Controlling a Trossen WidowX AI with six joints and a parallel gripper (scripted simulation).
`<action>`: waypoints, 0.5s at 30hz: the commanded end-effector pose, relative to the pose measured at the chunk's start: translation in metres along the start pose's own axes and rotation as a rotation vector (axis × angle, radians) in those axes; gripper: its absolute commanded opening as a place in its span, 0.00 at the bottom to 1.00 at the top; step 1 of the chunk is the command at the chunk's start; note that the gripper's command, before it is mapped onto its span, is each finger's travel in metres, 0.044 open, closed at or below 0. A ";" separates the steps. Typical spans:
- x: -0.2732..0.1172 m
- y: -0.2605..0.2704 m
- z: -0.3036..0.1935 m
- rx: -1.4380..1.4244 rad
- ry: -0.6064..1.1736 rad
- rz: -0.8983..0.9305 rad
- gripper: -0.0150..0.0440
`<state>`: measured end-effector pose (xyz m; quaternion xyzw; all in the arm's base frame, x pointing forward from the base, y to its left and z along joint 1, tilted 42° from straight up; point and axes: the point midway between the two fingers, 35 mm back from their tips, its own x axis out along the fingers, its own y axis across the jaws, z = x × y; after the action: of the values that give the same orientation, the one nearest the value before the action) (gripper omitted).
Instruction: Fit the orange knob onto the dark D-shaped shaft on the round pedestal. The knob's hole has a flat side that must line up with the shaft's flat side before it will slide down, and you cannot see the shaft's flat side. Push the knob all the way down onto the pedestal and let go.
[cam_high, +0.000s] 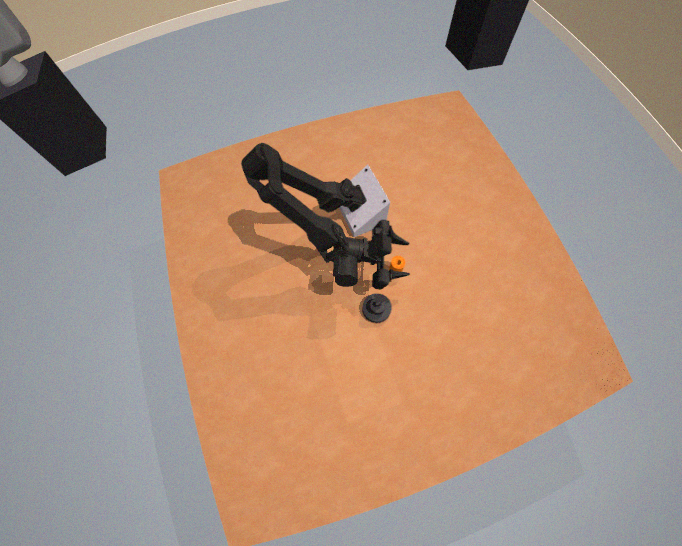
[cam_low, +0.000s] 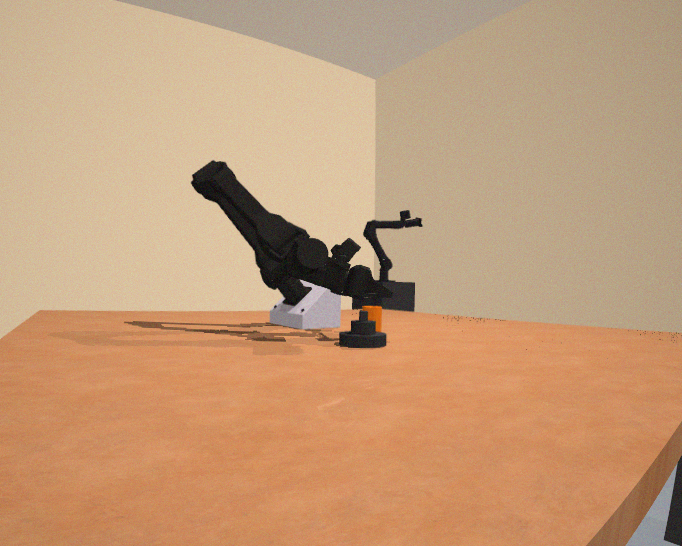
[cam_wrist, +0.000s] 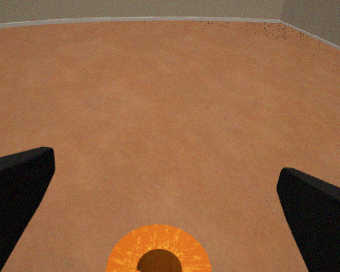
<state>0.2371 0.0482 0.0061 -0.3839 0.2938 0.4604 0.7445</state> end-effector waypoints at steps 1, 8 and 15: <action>-0.013 0.001 0.035 -0.004 -0.009 -0.013 1.00; -0.011 0.003 0.035 0.029 0.035 0.020 1.00; 0.001 0.017 0.029 0.213 0.595 0.219 1.00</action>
<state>0.2294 0.0755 0.0194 -0.3629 0.4615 0.4317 0.6848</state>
